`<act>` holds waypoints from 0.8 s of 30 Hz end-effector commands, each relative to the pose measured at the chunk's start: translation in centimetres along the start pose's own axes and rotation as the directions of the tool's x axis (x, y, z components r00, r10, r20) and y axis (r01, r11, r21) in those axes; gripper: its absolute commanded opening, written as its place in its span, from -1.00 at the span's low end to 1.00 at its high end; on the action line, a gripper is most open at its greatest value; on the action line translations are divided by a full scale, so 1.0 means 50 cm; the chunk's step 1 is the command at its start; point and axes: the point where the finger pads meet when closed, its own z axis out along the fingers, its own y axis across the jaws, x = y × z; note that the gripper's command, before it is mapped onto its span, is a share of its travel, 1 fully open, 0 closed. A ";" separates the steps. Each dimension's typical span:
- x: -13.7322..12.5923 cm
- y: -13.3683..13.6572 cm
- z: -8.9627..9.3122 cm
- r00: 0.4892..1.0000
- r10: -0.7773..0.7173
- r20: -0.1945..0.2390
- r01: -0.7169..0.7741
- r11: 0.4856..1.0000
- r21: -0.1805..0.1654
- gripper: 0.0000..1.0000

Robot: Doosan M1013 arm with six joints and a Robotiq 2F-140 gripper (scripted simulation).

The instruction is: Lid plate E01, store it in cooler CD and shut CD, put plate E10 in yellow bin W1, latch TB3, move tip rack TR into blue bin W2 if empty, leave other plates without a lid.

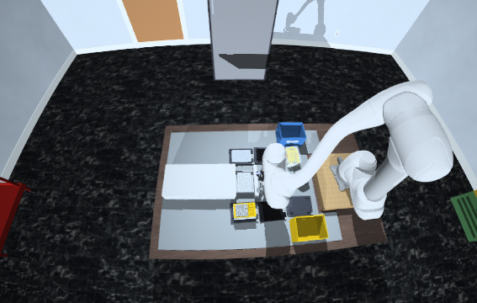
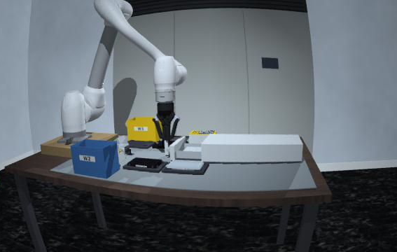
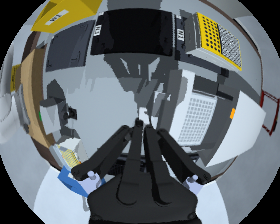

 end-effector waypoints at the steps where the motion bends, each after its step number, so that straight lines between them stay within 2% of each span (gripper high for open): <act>1: 0.000 0.007 0.000 1.000 0.000 0.000 0.000 1.000 0.000 -1.00; 24: 0.000 0.058 0.000 1.000 0.000 0.000 0.000 1.000 0.000 -1.00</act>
